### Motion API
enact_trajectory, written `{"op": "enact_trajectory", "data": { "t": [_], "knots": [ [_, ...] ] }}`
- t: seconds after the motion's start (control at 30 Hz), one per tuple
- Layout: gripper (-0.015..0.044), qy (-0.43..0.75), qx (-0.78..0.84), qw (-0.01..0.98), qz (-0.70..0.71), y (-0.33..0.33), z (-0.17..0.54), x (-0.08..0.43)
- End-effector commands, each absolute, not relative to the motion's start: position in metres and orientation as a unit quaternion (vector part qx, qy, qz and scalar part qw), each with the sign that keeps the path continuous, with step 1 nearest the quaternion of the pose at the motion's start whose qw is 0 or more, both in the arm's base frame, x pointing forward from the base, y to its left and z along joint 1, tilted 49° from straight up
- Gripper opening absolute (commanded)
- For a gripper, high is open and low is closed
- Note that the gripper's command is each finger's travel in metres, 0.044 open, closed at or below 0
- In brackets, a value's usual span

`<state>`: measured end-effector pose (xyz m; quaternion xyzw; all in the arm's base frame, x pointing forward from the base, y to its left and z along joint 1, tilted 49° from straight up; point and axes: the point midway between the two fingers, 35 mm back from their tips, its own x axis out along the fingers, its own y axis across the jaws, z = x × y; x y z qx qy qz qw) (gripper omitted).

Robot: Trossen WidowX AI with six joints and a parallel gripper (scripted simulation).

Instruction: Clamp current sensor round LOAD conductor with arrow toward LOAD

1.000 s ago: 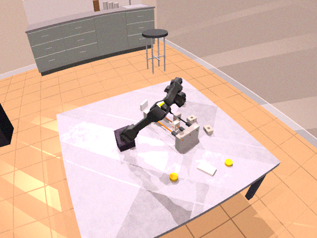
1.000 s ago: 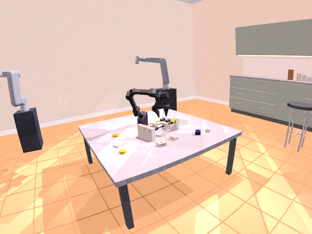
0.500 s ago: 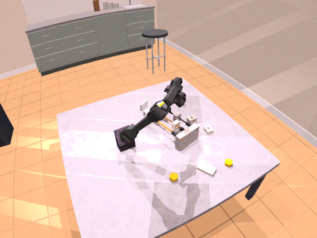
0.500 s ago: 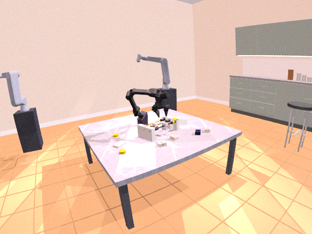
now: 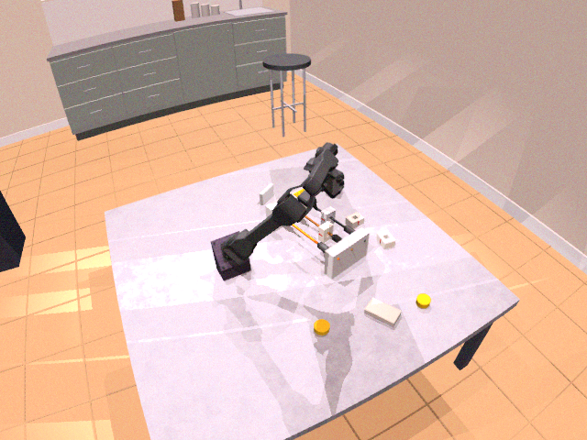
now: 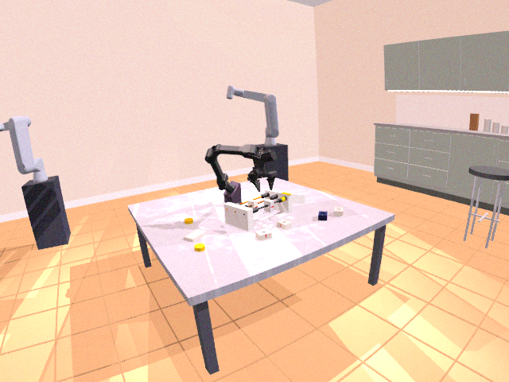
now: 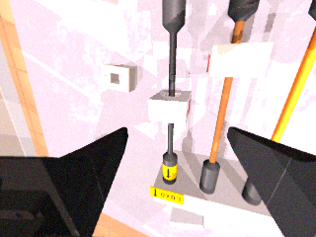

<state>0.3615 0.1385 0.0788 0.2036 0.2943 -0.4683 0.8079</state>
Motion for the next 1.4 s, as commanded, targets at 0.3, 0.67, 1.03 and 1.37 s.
{"op": "enact_trajectory", "data": {
  "t": [0.3, 0.67, 1.03, 1.37],
  "knots": [
    [0.0440, 0.299, 0.090, 0.877, -0.364, 0.155, 0.058, 0.357],
    [0.0440, 0.221, -0.219, 0.931, -0.192, 0.165, 0.039, 0.310],
    [0.0440, 0.163, -0.388, 0.893, -0.158, 0.142, 0.046, 0.266],
    [0.0440, 0.168, -0.386, 0.893, -0.157, 0.142, 0.042, 0.267]
  ]
}}
